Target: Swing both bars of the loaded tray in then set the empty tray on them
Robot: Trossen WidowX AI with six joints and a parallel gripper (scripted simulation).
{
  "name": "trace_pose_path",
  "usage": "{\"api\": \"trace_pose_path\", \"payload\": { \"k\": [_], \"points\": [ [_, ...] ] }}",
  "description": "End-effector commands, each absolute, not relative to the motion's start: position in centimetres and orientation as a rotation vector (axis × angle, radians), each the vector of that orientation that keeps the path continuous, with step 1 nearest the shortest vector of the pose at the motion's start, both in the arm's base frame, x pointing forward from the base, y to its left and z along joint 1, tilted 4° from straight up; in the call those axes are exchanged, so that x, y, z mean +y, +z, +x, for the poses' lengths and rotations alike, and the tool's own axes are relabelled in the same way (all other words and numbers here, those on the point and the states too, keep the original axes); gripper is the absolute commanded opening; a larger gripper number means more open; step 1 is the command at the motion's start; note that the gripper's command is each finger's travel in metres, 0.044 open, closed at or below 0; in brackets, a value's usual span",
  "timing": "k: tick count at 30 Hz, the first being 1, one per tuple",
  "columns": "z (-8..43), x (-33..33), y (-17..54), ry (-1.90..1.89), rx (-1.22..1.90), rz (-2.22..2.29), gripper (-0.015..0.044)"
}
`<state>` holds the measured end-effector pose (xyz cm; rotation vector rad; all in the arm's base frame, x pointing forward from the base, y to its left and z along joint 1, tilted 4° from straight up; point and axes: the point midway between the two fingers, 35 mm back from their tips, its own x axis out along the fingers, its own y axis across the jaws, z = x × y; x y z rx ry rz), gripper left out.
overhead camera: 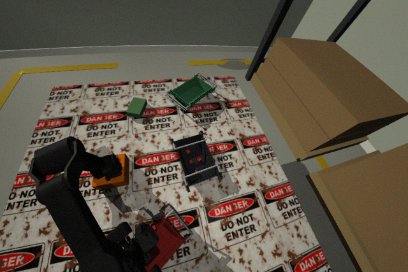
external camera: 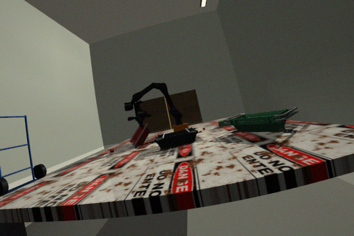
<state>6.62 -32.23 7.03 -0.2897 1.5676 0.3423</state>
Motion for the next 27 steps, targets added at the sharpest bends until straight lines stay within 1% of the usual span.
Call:
{"api": "trace_pose_path", "payload": {
  "k": [1,12,20,27],
  "points": [
    [6.2,-31.4,7.0,0.348,1.572,-0.291,0.0],
    [5.6,-30.0,7.3,0.349,1.573,-0.29,0.0],
    [6.1,-30.6,12.1,0.349,1.572,-0.29,0.0],
    [6.1,-30.5,11.1,0.351,1.567,-0.291,0.0]
  ]
}}
